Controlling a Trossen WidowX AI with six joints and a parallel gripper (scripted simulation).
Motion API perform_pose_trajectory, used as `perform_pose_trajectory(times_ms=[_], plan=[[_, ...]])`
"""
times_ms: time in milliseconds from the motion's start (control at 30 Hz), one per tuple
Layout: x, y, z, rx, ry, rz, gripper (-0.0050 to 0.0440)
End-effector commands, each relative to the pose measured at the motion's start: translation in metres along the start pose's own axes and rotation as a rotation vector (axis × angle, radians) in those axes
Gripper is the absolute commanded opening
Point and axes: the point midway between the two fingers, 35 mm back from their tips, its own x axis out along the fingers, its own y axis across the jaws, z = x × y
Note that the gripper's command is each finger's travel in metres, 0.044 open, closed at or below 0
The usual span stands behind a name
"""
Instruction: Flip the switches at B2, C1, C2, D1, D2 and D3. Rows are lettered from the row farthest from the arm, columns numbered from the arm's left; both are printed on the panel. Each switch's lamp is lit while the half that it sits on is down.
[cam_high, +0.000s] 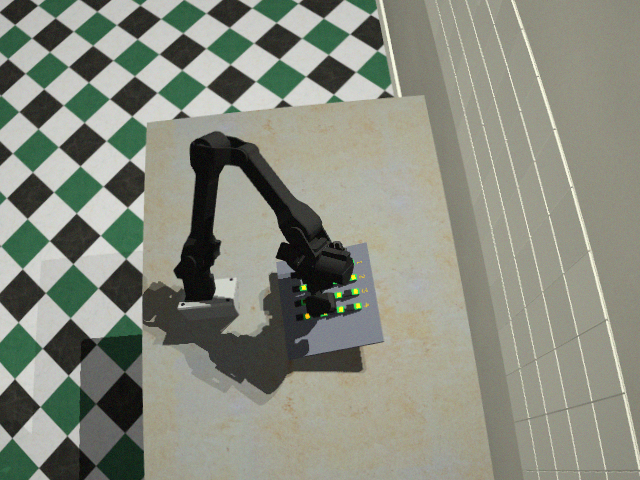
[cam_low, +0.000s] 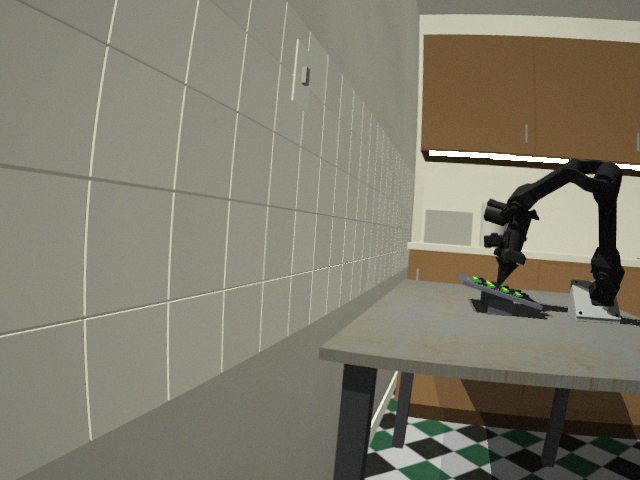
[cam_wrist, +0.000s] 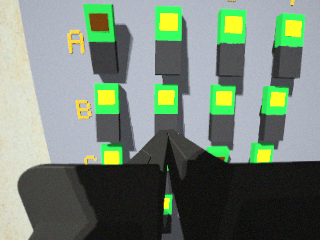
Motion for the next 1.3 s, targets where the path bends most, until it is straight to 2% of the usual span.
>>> perform_pose_trajectory(times_ms=[0, 567, 667, 767, 867, 1033, 1267], plan=[[0.004, 0.001, -0.001, 0.0, 0.008, 0.004, -0.005], [0.006, 0.0, -0.001, -0.001, 0.007, 0.003, -0.005], [-0.015, -0.001, 0.007, -0.021, -0.005, -0.015, -0.005], [-0.05, -0.004, 0.012, -0.041, -0.006, -0.029, -0.005], [-0.063, -0.001, 0.007, -0.015, 0.022, -0.01, -0.005], [-0.066, 0.001, 0.006, -0.021, 0.02, -0.012, -0.005], [-0.063, 0.035, -0.037, -0.008, 0.029, -0.002, -0.005]])
